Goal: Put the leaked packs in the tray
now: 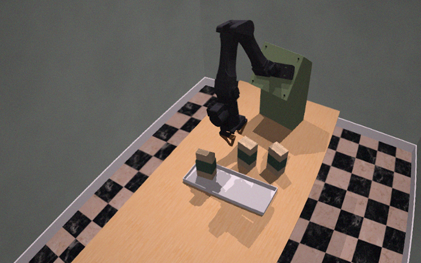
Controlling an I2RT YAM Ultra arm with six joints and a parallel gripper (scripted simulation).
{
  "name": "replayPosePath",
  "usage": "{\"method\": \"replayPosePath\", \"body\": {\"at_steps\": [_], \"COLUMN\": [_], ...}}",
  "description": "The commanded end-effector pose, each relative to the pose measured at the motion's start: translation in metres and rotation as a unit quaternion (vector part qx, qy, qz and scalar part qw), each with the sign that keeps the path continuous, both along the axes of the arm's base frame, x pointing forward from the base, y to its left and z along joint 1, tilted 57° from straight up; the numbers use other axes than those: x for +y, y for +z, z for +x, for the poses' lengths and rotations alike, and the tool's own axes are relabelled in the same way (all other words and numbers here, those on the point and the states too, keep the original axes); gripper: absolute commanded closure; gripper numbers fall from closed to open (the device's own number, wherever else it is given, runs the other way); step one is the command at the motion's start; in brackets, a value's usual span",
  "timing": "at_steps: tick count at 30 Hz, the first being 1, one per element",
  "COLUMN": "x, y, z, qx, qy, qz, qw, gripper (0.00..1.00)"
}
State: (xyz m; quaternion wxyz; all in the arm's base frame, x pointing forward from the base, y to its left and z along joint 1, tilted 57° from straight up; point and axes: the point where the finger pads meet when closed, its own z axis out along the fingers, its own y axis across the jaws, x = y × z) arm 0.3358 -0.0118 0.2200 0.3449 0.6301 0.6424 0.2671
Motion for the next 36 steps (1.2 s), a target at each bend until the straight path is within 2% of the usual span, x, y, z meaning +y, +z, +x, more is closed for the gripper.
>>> {"method": "replayPosePath", "body": {"at_steps": [1,7,10,11,13,14,22,24,26,27,36], "x": [0.012,0.024,0.026,0.026,0.026,0.028,0.028,0.023,0.019,0.021,0.017], "y": [-0.018,-0.043,-0.048,-0.056,-0.056,-0.040,-0.040,-0.045,-0.063,-0.066,-0.081], "z": [-0.017,-0.032,-0.035,-0.034,-0.034,-0.028,-0.027,-0.027,-0.027,-0.023,-0.003], "qx": [-0.054,-0.062,-0.064,-0.051,-0.051,-0.067,-0.067,-0.062,-0.046,-0.044,-0.044], "qy": [-0.081,-0.098,-0.102,-0.102,-0.102,-0.101,-0.101,-0.109,-0.109,-0.105,-0.105], "qz": [0.040,0.065,0.070,0.065,0.065,0.071,0.071,0.069,0.059,0.062,0.063], "qw": [0.994,0.991,0.990,0.991,0.991,0.990,0.990,0.990,0.991,0.992,0.992], "gripper": [0.21,0.21,0.21,0.21,0.21,0.21,0.21,0.21,0.21,0.21,0.21]}}
